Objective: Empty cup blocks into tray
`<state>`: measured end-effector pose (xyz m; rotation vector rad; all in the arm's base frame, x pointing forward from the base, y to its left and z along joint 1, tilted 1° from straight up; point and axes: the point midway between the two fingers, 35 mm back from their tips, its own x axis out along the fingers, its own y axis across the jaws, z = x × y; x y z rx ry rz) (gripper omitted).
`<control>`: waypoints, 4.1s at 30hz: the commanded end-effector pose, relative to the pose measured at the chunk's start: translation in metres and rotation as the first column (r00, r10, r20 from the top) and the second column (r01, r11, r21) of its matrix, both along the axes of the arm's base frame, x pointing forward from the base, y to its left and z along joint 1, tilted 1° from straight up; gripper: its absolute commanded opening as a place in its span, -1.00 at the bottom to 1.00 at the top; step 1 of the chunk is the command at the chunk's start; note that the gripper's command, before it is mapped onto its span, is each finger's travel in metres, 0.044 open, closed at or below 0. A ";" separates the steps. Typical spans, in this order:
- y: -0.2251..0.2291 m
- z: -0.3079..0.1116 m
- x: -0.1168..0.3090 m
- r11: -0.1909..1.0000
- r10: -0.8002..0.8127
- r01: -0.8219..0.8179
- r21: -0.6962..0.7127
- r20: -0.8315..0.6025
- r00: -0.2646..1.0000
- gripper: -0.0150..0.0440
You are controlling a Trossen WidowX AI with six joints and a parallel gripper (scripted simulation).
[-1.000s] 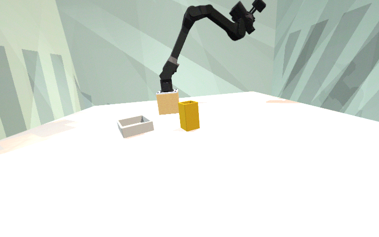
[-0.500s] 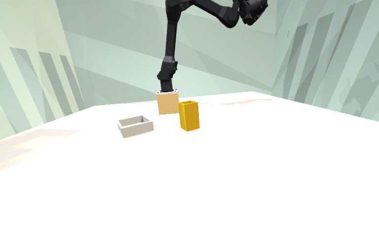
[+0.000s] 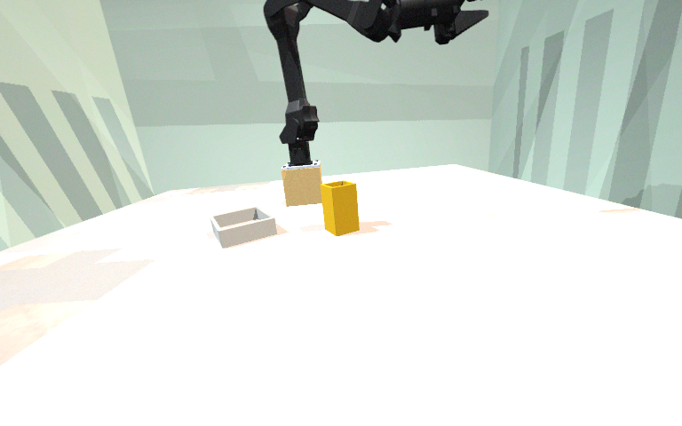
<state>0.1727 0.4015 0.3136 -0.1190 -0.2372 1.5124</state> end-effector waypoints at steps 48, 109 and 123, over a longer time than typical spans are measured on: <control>-0.335 -0.262 0.067 0.354 -0.932 0.648 -0.674 -0.200 0.301 1.00; -0.315 -0.345 0.105 0.355 -0.932 0.648 -0.673 -0.201 0.301 1.00; -0.312 -0.352 0.113 0.355 -0.932 0.649 -0.673 -0.201 0.302 0.62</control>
